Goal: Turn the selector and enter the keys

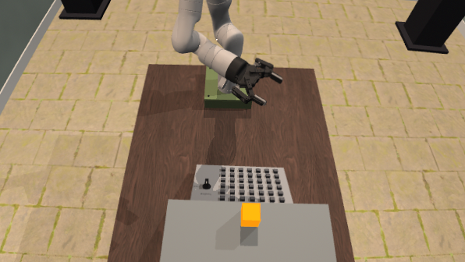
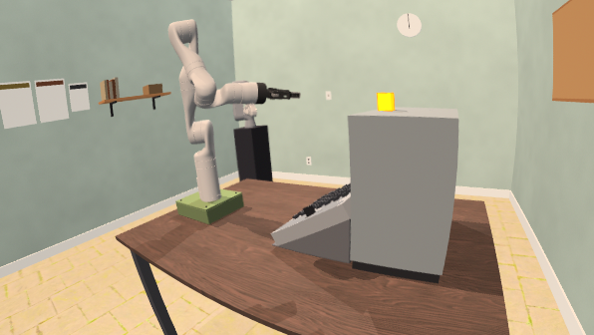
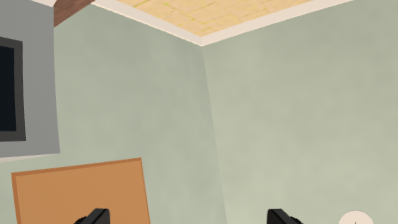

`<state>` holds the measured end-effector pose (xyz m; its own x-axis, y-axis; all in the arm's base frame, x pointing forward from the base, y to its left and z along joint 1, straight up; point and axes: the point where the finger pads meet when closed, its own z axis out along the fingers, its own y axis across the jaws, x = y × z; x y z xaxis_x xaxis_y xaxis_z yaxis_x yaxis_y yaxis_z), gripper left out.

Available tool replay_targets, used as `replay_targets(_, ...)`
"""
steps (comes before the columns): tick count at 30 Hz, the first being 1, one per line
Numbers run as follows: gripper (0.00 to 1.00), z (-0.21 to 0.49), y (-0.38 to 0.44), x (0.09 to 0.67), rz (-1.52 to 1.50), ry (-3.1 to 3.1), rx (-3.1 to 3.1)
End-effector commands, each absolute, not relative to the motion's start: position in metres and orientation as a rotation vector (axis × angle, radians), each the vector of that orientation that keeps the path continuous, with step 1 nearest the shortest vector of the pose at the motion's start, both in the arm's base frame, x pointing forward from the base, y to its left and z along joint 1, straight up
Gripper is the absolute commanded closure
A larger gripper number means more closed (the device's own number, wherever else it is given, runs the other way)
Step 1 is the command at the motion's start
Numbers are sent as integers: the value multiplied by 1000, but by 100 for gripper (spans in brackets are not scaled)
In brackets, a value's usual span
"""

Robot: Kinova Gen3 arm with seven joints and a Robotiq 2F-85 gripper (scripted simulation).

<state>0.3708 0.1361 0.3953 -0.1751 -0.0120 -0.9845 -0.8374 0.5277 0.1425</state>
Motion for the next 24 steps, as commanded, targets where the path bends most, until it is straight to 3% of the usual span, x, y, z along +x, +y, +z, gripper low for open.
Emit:
replay_targets(1,0,393,142,369,842,1603,-789)
replay_targets(24,0,381,148,367,739,1645,-897)
